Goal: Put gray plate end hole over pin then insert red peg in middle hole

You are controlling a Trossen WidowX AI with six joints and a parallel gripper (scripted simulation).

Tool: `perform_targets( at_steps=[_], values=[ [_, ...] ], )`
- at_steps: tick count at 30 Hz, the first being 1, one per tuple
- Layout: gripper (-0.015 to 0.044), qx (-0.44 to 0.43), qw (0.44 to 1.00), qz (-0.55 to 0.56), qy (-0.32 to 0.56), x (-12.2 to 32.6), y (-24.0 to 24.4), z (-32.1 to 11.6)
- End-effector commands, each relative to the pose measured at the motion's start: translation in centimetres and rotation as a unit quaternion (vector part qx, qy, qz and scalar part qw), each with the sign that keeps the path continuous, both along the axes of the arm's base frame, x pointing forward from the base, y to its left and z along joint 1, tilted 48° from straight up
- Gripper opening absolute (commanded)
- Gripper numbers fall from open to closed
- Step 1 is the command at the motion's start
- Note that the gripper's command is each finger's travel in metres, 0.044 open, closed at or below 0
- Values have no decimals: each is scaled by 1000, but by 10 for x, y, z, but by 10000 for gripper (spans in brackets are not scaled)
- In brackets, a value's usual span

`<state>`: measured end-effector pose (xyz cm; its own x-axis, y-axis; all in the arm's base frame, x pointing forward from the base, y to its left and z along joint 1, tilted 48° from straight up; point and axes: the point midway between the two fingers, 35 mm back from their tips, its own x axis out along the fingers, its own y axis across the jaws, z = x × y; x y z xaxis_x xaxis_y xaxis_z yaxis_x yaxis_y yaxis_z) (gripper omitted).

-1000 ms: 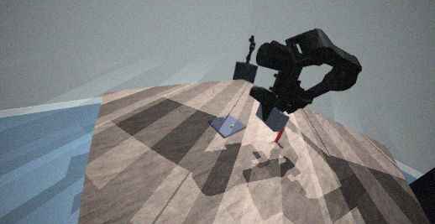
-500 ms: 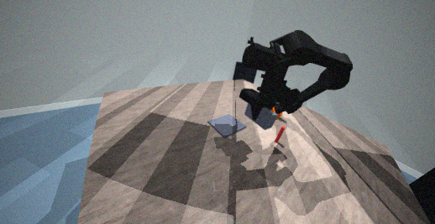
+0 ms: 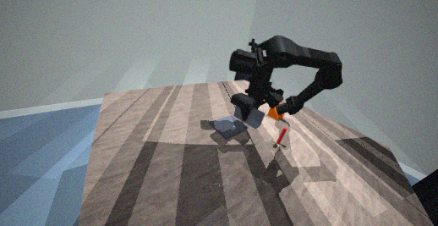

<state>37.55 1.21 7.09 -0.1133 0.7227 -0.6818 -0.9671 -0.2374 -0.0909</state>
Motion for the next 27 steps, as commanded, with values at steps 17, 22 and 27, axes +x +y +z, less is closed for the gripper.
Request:
perform_targets(
  at_steps=[17,22,27],
  values=[
    [0,19,985,127,-118,4,-19,-62],
    [0,25,976,158,-147,4,-22,-78],
    [0,32,966,189,-175,2,-26,-93]
  ],
)
